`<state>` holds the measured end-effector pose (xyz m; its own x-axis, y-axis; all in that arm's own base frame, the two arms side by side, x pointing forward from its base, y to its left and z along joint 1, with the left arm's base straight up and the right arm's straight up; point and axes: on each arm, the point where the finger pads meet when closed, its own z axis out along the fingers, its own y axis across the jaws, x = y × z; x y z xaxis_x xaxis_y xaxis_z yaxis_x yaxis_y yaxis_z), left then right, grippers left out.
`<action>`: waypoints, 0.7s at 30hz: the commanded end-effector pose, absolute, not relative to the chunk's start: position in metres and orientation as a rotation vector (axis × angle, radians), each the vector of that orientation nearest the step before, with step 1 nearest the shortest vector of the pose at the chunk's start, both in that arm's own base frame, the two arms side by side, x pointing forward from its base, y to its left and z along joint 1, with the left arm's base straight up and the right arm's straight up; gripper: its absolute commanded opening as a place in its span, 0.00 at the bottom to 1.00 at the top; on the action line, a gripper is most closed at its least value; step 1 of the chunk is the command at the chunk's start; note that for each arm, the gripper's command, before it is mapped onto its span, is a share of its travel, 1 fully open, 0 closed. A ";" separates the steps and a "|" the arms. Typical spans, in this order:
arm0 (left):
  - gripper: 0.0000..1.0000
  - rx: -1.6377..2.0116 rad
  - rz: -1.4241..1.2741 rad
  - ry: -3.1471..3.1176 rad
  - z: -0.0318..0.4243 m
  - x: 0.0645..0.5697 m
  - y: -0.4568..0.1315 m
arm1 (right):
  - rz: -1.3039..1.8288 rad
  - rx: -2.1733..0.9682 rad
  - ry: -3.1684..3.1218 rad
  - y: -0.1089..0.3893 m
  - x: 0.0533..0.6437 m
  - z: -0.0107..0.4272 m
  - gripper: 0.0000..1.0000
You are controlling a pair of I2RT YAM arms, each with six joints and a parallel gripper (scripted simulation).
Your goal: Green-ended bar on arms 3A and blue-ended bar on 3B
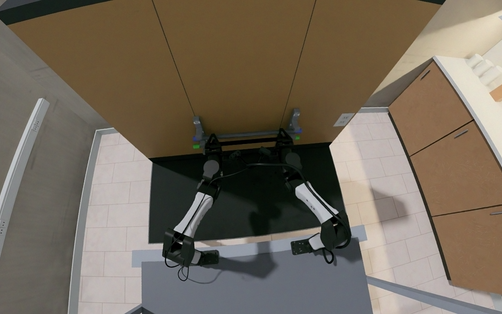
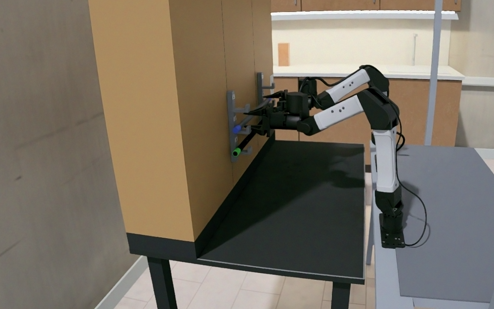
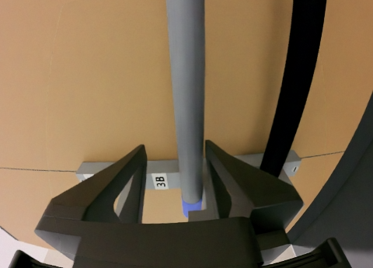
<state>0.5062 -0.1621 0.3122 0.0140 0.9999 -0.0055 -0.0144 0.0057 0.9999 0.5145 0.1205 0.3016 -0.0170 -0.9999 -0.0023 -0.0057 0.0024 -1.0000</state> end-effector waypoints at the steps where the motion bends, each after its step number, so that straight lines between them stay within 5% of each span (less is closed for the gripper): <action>1: 0.51 1.215 1.204 1.191 0.304 0.509 -0.163 | -1.221 -1.206 1.221 0.120 0.516 0.299 0.51; 10: 0.64 1.215 1.204 1.191 0.304 0.509 -0.163 | -1.221 -1.206 1.221 0.120 0.516 0.299 0.64; 21: 0.64 1.215 1.204 1.191 0.304 0.499 -0.162 | -1.221 -1.206 1.221 0.120 0.505 0.299 0.64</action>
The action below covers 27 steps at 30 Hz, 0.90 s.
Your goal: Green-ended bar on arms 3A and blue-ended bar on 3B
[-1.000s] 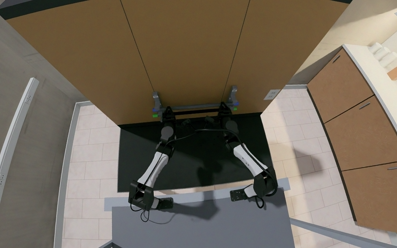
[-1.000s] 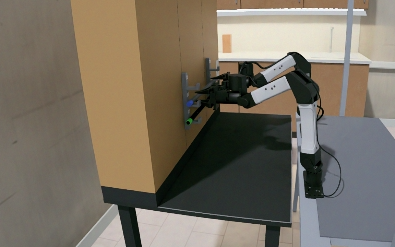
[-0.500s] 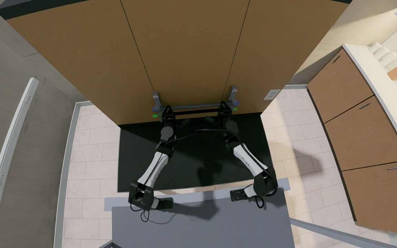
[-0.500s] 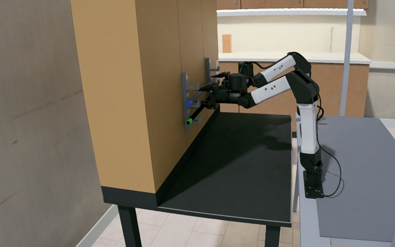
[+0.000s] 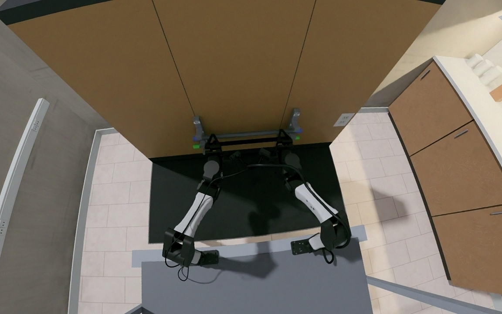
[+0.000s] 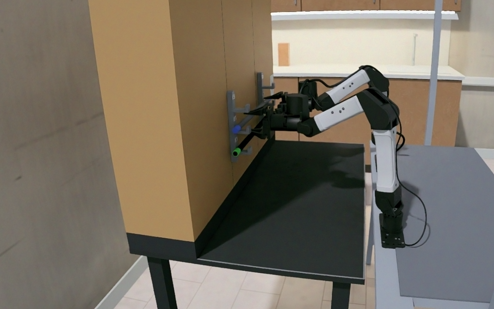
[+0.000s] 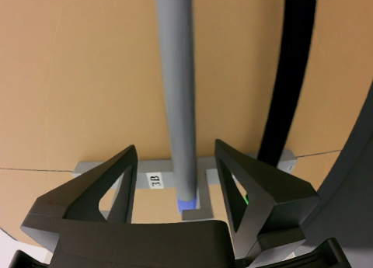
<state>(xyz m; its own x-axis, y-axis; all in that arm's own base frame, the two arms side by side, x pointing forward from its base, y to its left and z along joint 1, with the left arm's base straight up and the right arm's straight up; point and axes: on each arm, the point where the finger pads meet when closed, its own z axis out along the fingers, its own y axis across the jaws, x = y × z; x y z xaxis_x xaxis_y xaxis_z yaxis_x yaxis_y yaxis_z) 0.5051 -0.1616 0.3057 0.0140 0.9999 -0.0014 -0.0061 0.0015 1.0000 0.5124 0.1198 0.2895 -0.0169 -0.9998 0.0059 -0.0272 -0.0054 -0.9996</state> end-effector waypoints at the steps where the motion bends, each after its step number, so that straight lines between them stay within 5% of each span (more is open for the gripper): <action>1: 0.64 1.215 1.204 1.191 0.304 0.497 -0.162 | -1.221 -1.206 1.221 0.120 0.504 0.299 0.64; 27: 0.64 1.215 1.204 1.191 0.304 0.471 -0.162 | -1.221 -1.206 1.221 0.120 0.478 0.299 0.64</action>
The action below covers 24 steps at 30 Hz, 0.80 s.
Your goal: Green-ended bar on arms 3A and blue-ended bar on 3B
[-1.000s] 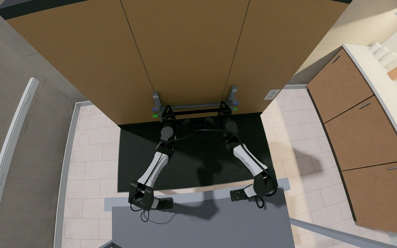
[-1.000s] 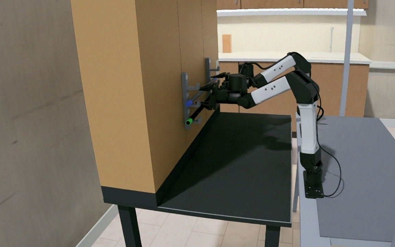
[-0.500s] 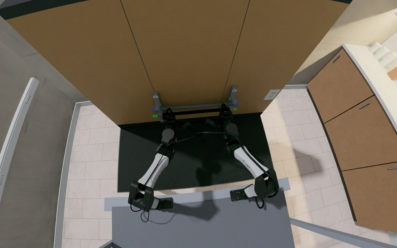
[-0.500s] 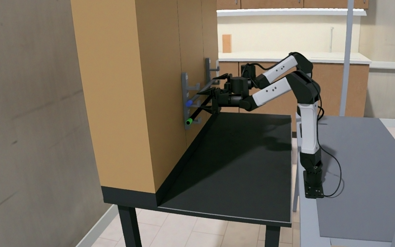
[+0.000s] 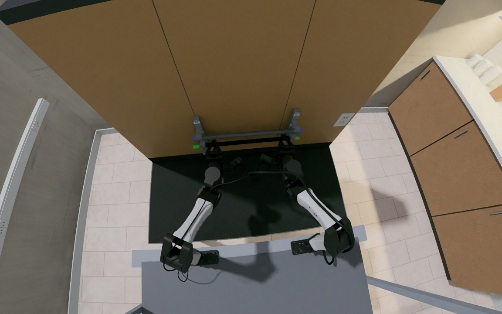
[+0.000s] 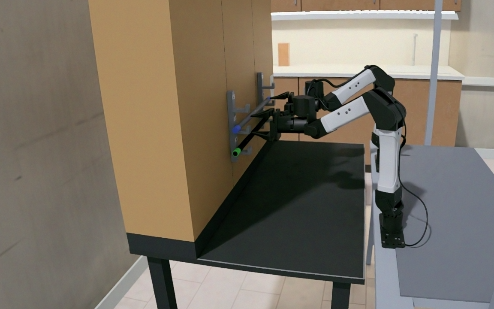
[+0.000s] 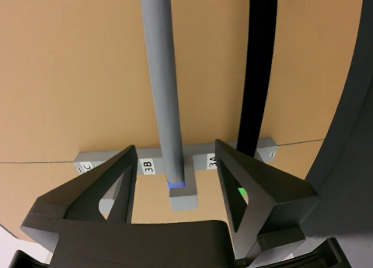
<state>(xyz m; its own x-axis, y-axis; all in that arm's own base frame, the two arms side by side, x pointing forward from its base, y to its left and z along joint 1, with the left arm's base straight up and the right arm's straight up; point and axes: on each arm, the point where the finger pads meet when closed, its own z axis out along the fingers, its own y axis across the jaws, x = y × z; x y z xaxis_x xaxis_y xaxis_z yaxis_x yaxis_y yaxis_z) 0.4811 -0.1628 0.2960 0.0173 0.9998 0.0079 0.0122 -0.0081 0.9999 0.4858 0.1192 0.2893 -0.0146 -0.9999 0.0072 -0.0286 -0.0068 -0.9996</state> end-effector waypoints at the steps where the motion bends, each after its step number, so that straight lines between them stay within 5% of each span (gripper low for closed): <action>1: 0.64 1.215 1.204 1.191 0.304 0.470 -0.162 | -1.221 -1.206 1.221 0.120 0.477 0.299 0.64; 24: 0.64 1.215 1.204 1.191 0.303 0.445 -0.161 | -1.221 -1.206 1.221 0.121 0.452 0.299 0.64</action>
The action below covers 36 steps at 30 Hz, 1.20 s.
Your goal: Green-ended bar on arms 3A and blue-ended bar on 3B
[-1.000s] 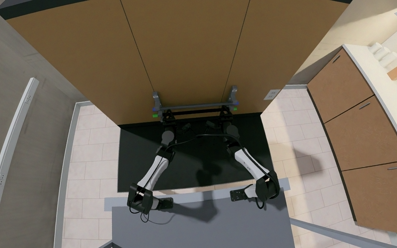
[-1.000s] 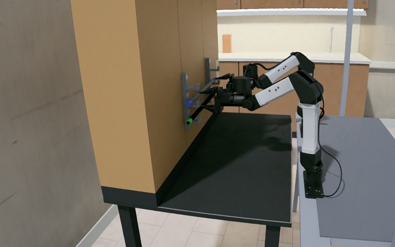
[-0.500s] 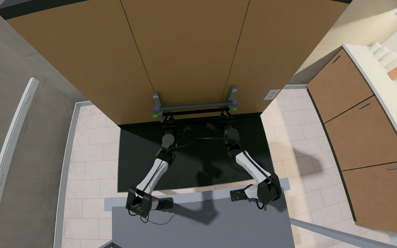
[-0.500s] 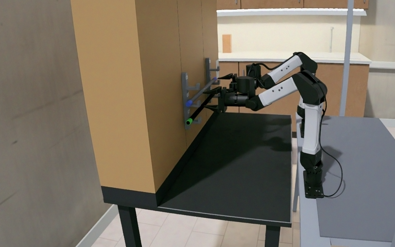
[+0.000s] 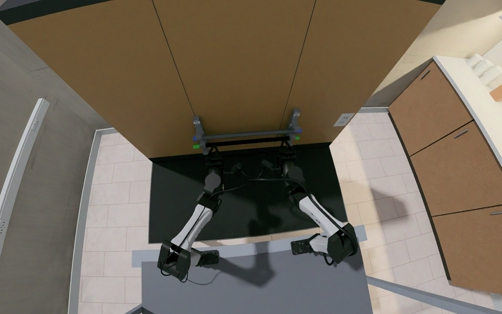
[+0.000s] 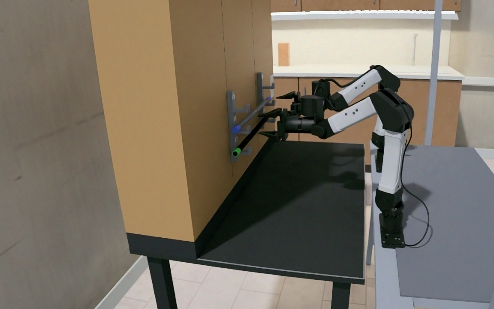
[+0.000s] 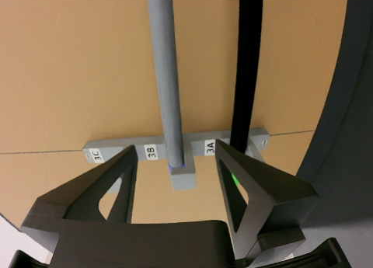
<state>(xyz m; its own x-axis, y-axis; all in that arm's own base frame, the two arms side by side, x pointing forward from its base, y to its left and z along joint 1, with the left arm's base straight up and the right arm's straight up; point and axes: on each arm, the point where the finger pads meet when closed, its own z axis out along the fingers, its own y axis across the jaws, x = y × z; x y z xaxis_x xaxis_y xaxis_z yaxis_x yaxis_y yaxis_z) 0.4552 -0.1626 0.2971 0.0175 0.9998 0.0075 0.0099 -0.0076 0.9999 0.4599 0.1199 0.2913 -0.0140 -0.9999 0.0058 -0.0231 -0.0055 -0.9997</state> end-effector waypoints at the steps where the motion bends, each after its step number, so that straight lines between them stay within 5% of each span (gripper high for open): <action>1: 0.64 1.215 1.204 1.191 0.303 0.444 -0.161 | -1.221 -1.206 1.221 0.121 0.451 0.299 0.64; 36: 0.80 1.215 1.204 1.191 0.303 0.434 -0.161 | -1.221 -1.206 1.221 0.121 0.440 0.299 0.80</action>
<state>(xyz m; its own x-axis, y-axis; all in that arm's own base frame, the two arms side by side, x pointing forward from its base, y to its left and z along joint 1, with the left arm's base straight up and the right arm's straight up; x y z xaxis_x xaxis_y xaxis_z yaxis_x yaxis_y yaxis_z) 0.4413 -0.1620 0.2992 0.0144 0.9999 0.0051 0.0045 -0.0051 1.0000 0.4463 0.1197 0.2940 -0.0171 -0.9999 0.0027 -0.0150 -0.0024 -0.9999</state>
